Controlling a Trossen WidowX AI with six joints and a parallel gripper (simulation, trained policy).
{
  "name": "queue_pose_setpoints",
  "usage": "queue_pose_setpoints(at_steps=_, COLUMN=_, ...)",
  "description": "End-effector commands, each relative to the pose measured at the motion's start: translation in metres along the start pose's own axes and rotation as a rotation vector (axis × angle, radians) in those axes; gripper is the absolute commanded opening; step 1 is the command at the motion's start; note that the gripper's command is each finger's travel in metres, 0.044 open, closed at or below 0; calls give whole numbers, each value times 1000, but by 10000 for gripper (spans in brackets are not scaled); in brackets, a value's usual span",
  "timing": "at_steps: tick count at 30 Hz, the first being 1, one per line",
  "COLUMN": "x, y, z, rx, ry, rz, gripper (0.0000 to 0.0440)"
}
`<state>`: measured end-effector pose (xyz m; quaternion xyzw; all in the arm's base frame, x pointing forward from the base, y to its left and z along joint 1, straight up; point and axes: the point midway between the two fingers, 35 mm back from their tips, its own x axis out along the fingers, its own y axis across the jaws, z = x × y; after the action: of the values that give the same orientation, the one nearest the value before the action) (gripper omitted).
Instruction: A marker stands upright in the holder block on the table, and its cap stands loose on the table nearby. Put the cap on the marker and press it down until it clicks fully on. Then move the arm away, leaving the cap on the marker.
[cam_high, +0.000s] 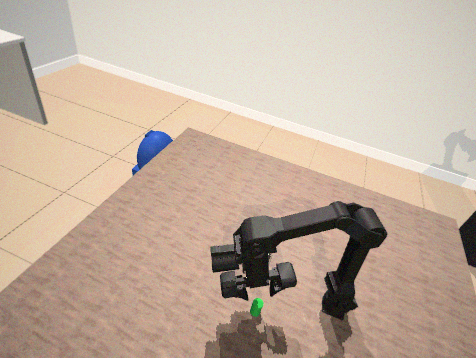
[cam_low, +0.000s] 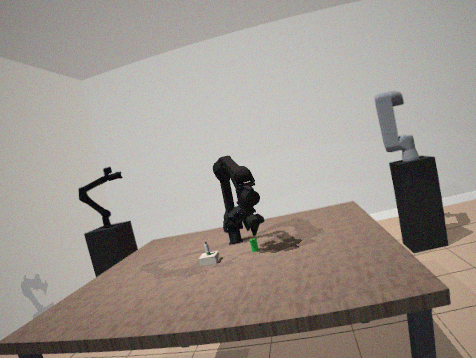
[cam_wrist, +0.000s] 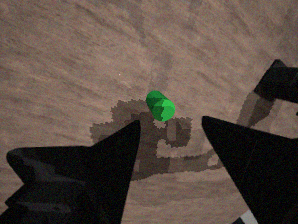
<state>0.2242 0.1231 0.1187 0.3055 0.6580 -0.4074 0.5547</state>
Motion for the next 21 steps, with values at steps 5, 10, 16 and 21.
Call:
queue_pose_setpoints(at_steps=5, x=14, y=-1, z=1, rx=-21, ry=-9, rz=-22, gripper=287)
queue_pose_setpoints(at_steps=10, x=24, y=0, z=1, rx=-36, ry=-10, rz=-30, gripper=279)
queue_pose_setpoints(at_steps=16, x=36, y=2, z=1, rx=-57, ry=-11, rz=-37, gripper=265)
queue_pose_setpoints(at_steps=21, x=47, y=2, z=2, rx=-77, ry=-14, rz=-40, gripper=253)
